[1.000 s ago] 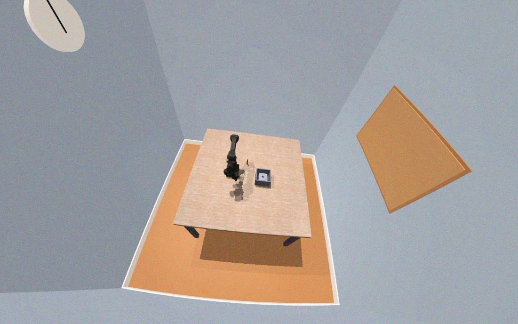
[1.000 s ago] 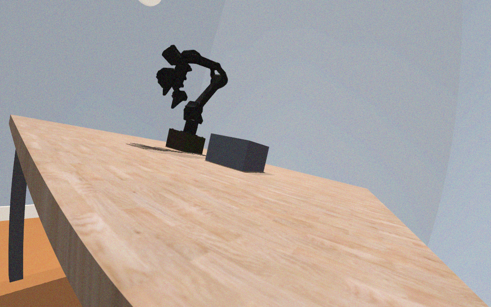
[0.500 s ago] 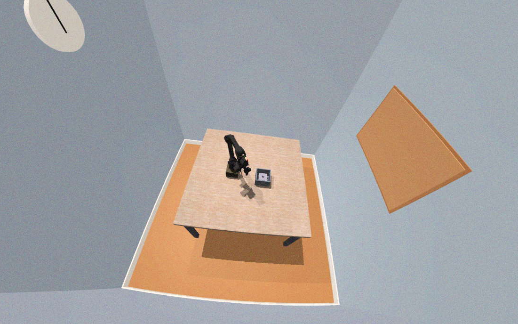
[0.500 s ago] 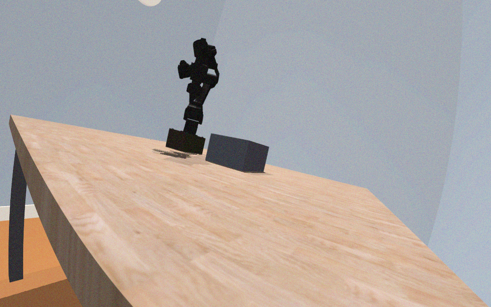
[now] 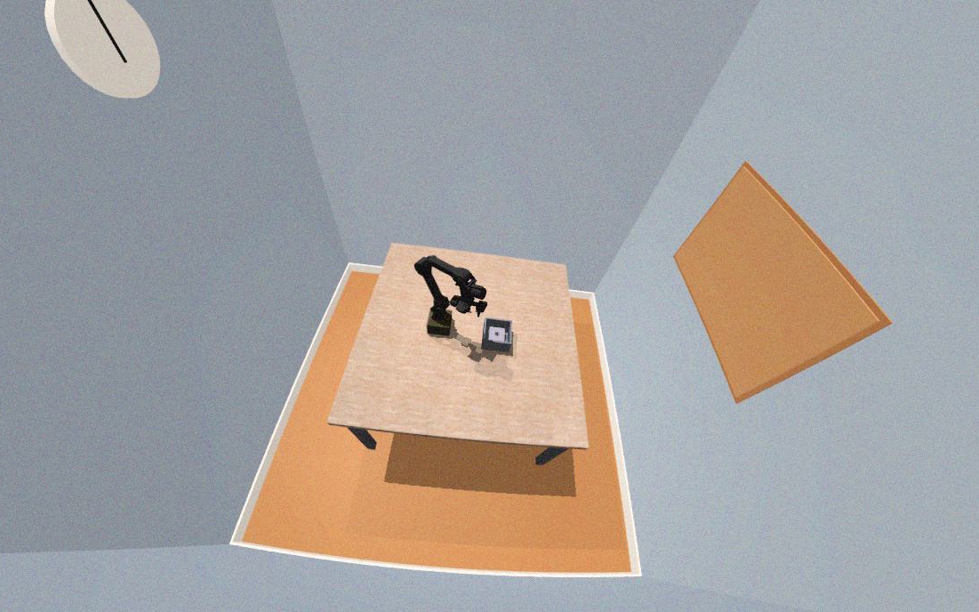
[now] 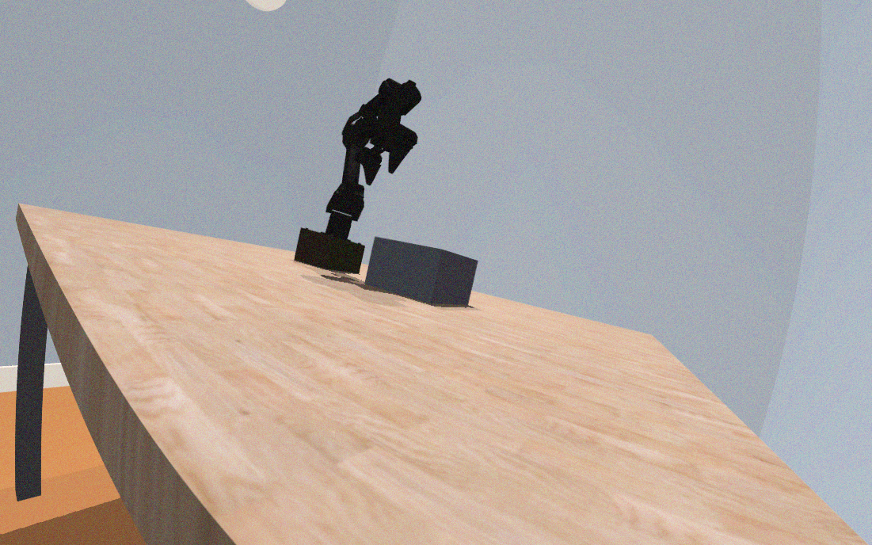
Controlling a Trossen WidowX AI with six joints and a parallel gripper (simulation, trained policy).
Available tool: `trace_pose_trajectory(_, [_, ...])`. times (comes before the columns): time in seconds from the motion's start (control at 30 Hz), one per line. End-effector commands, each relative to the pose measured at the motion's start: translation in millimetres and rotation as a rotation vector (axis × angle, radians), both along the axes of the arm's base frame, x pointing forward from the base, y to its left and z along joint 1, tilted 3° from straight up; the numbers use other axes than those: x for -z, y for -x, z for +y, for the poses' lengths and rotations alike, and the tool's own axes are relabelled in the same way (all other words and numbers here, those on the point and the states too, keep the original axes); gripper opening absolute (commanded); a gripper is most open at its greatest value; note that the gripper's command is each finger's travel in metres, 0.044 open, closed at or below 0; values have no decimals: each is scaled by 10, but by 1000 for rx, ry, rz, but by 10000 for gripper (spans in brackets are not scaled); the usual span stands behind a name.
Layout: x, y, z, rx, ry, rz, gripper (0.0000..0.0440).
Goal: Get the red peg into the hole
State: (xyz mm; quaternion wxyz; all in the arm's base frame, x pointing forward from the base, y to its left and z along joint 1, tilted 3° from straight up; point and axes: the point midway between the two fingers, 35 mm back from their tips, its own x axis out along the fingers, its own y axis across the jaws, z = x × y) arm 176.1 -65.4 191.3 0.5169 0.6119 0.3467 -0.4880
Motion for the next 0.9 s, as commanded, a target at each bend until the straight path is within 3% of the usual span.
trace_pose_trajectory(0.0, [-1,-25,203,-83,8,27,440])
trace_pose_trajectory(0.37, [211,10,735,-275,17,143,440])
trace_pose_trajectory(0.87, [748,164,1306,-439,73,294,440])
